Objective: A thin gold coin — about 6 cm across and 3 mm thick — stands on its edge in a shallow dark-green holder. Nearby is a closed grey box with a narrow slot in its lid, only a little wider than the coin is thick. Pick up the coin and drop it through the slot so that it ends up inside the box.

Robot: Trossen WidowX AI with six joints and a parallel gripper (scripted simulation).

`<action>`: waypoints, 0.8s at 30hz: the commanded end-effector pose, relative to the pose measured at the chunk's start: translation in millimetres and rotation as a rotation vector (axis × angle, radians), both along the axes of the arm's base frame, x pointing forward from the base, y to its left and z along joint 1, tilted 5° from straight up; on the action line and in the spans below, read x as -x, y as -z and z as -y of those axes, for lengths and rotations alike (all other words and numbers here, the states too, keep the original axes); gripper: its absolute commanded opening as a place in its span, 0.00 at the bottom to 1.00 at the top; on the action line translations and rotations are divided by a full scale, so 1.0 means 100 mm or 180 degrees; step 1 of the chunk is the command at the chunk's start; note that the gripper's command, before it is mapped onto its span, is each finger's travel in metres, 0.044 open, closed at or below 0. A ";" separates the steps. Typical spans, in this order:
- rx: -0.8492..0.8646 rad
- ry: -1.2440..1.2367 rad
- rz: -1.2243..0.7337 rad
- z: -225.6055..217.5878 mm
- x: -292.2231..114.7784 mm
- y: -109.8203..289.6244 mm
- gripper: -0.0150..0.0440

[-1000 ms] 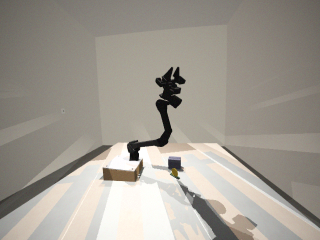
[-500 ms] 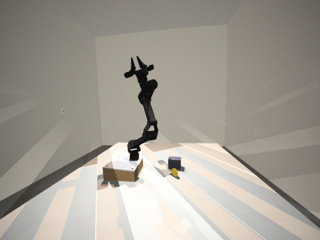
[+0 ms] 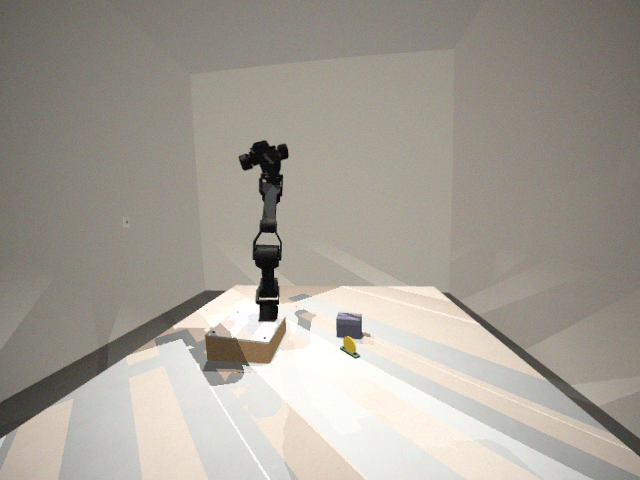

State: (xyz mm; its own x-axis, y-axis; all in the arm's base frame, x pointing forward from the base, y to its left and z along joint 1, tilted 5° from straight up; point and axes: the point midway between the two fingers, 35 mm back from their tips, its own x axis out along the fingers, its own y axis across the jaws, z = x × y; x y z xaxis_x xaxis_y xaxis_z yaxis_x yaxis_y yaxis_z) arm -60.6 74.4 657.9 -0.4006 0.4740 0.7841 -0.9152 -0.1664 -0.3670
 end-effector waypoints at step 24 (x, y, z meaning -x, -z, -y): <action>0.2919 0.2729 -0.2143 -1.76 -2.96 2.01 0.53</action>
State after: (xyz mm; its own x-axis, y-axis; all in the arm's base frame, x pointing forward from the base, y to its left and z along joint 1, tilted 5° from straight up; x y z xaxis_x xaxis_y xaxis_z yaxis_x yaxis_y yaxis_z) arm 191.0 263.8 486.7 0.4698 0.8776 0.0952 -0.8828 0.4669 0.0520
